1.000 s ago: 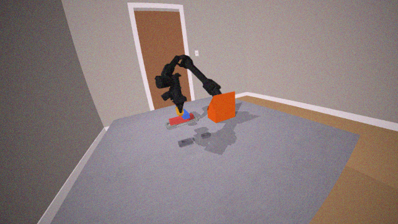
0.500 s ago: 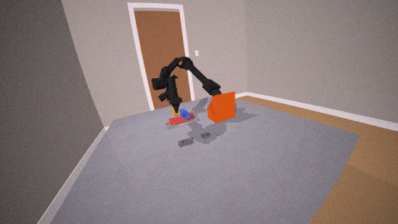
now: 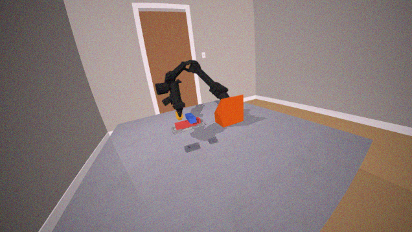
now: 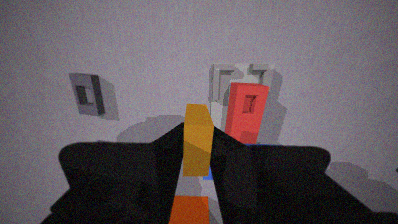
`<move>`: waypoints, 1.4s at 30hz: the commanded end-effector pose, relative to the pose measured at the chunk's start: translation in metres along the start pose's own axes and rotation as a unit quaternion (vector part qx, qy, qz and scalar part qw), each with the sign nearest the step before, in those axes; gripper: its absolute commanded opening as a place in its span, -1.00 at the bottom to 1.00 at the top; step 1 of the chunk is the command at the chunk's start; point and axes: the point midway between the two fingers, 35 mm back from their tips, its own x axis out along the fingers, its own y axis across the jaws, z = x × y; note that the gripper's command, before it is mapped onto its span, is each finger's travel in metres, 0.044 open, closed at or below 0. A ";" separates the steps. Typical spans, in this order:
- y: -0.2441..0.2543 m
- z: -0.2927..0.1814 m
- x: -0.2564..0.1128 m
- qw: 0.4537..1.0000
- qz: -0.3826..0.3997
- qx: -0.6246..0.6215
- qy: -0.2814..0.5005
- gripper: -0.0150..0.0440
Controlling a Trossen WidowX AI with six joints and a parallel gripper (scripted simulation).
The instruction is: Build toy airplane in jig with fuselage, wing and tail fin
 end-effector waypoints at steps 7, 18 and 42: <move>-0.030 0.005 0.004 1.000 -0.011 0.002 -0.002 -0.49; -0.063 0.006 0.009 1.000 -0.028 -0.005 0.002 -0.49; -0.077 0.005 0.012 0.999 -0.035 -0.008 0.005 -0.27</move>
